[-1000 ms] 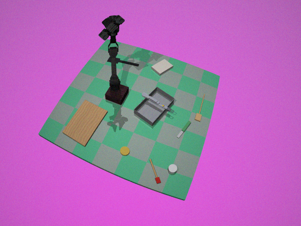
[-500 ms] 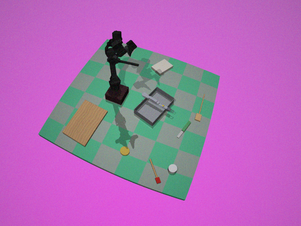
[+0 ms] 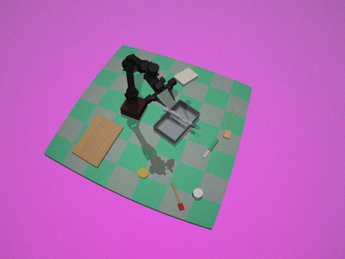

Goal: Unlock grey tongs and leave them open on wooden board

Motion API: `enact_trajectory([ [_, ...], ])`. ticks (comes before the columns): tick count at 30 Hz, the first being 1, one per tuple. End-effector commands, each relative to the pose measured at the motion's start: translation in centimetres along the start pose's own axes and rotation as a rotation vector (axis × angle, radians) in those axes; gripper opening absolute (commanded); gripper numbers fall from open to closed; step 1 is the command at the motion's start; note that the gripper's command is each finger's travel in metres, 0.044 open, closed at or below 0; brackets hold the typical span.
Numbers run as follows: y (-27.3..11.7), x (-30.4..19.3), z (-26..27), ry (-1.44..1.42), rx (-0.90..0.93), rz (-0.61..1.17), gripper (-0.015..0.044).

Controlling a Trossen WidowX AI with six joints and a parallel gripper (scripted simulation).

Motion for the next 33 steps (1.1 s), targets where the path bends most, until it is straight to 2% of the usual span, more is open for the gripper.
enact_trajectory([
  [1, 3.9, -4.0, -0.3, -0.069, 0.002, 0.182, 0.0260],
  [13, 12.3, -19.5, -0.3, -0.212, 0.104, 0.800, 0.0260],
  [23, 13.7, -34.7, -0.5, -0.264, 0.256, 1.380, 0.0260],
  [33, 13.0, -36.1, -0.2, -0.262, 0.267, 1.422, 0.0260],
])
Point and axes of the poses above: the point midway between the two fingers, 35 mm back from their tips, its own y axis out along the fingers, its own z axis across the jaws, x = y × z, the point moved 5 cm from there along -y, back along the fingers, and after that the axes turned 4 degrees about y, right-handed, at the moved point
